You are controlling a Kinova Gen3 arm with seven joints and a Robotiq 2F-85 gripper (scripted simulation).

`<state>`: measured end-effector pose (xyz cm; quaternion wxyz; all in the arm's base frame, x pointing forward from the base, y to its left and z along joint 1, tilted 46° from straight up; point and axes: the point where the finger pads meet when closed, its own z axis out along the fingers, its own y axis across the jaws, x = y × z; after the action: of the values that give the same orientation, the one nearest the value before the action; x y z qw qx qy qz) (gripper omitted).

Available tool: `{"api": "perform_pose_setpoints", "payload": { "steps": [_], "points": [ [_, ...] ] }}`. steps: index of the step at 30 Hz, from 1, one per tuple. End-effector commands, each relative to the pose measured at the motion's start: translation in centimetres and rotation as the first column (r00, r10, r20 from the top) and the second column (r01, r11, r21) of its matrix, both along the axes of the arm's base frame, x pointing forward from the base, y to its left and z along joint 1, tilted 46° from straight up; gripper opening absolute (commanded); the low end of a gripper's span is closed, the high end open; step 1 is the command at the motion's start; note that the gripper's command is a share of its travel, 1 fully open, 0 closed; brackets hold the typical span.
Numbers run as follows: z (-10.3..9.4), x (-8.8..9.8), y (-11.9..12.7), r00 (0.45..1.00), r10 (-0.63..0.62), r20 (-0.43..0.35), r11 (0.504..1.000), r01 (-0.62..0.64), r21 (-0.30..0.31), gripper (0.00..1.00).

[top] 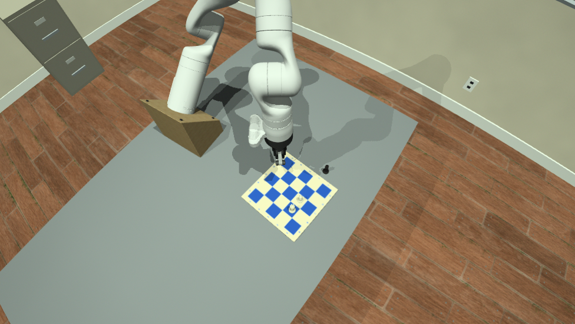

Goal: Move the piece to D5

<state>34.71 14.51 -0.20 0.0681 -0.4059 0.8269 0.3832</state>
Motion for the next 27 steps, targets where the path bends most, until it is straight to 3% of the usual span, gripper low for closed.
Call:
{"api": "perform_pose_setpoints", "payload": {
  "steps": [1, 12, 27],
  "points": [
    [-1.0, -0.7, 1.1, 1.0, 0.006, -0.013, 1.0, -0.006, 0.005, 0.0],
    [-4.0, -1.7, 4.1, 1.0, 0.006, -0.013, 1.0, -0.006, 0.005, 0.0],
    [-4.4, -1.8, 4.5, 1.0, 0.006, -0.013, 1.0, -0.006, 0.005, 0.0]
  ]
}}
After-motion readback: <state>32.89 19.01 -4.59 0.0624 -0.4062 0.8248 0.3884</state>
